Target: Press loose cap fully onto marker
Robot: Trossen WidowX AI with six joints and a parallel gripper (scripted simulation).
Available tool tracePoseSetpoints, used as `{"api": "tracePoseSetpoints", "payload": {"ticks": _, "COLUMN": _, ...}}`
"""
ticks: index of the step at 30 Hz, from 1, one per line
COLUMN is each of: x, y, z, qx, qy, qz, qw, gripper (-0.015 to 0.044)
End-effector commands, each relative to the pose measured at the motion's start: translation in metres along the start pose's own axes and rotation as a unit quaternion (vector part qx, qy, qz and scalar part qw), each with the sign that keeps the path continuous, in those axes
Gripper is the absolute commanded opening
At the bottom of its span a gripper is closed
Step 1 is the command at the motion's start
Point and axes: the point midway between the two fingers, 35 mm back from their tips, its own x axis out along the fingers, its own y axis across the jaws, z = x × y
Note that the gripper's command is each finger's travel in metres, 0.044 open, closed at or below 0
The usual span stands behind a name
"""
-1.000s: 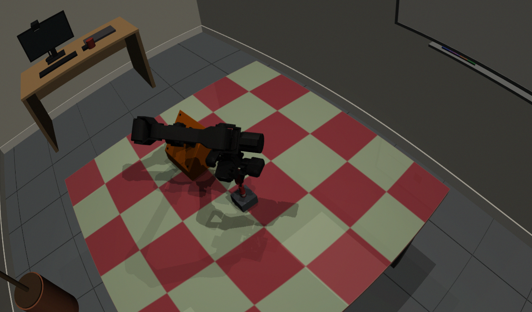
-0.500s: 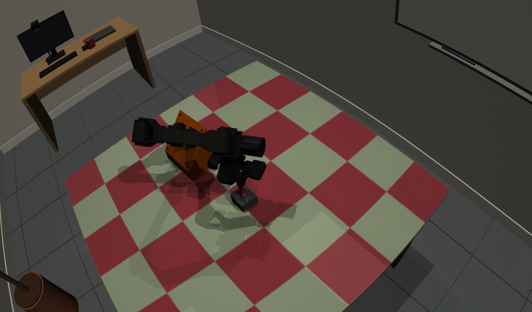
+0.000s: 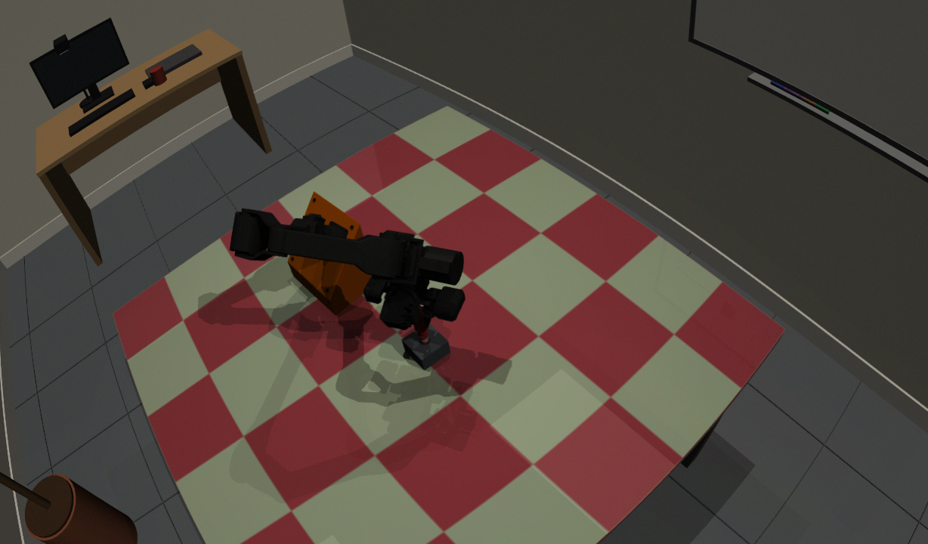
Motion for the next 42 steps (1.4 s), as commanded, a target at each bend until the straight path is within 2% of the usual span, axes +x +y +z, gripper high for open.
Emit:
{"api": "tracePoseSetpoints", "payload": {"ticks": 1, "x": 0.012, "y": -0.001, "z": -0.001, "qx": 0.000, "qy": 0.001, "qz": -0.005, "qw": 1.000, "gripper": 0.0000}}
{"api": "tracePoseSetpoints", "payload": {"ticks": 21, "x": 0.025, "y": -0.002, "z": 0.000, "qx": 0.000, "qy": 0.001, "qz": -0.005, "qw": 1.000, "gripper": 0.0000}}
{"api": "tracePoseSetpoints", "payload": {"ticks": 37, "x": 0.024, "y": -0.002, "z": 0.000, "qx": 0.003, "qy": 0.002, "qz": -0.005, "qw": 1.000, "gripper": 0.0420}}
{"api": "tracePoseSetpoints", "payload": {"ticks": 38, "x": 0.024, "y": -0.002, "z": 0.000, "qx": 0.003, "qy": 0.002, "qz": -0.005, "qw": 1.000, "gripper": 0.0440}}
{"api": "tracePoseSetpoints", "payload": {"ticks": 42, "x": 0.012, "y": 0.000, "z": -0.001, "qx": 0.003, "qy": 0.003, "qz": -0.004, "qw": 1.000, "gripper": 0.0440}}
